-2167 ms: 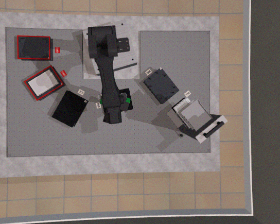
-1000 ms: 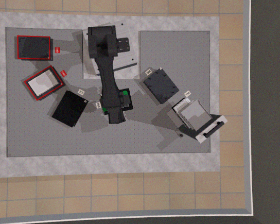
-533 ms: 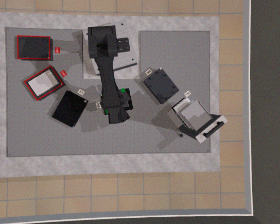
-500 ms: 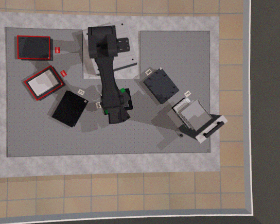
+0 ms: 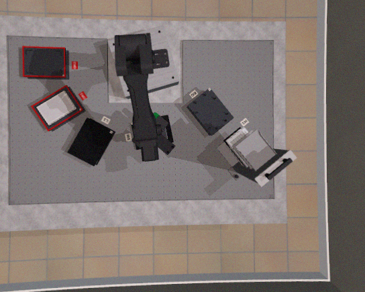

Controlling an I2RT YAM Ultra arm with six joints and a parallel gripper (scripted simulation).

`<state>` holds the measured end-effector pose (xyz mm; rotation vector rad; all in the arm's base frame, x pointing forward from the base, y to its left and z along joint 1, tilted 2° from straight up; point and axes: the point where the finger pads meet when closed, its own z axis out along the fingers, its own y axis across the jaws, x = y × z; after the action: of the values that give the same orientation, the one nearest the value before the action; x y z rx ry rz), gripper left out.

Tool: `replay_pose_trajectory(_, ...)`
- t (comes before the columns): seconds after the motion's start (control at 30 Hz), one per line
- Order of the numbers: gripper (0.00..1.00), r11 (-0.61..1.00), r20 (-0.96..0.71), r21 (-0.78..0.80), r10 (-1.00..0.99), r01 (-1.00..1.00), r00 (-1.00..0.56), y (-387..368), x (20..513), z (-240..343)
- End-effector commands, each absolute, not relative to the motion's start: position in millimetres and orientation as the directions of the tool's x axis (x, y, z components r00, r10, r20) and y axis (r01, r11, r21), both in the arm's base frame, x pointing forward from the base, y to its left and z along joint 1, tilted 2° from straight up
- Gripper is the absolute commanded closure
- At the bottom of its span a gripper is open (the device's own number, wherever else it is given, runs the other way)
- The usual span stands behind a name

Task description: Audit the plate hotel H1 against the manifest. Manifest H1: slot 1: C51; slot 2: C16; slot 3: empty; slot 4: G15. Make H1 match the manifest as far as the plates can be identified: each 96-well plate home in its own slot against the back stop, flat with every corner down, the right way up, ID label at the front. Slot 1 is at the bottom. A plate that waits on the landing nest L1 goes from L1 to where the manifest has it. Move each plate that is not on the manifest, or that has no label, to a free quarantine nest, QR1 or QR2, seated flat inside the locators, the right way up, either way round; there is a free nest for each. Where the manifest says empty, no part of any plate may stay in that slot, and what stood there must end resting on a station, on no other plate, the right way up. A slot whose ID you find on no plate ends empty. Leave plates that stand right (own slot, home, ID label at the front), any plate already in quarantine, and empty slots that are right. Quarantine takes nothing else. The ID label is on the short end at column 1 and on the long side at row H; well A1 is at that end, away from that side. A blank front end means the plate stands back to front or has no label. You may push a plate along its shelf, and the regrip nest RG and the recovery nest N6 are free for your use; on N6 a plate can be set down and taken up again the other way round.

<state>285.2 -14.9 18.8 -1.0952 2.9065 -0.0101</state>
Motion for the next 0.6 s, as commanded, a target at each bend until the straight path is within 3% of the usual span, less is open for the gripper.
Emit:
replay_pose_trajectory(0.0, 0.0, 0.68, -0.04, -0.035, -0.733, -0.732, -0.679, -15.3, 287.8, 23.3)
replay_pose_trajectory(0.57, 0.0, 0.341, -0.023, -0.047, -0.94, -0.939, -0.34, -15.3, 287.8, 23.3)
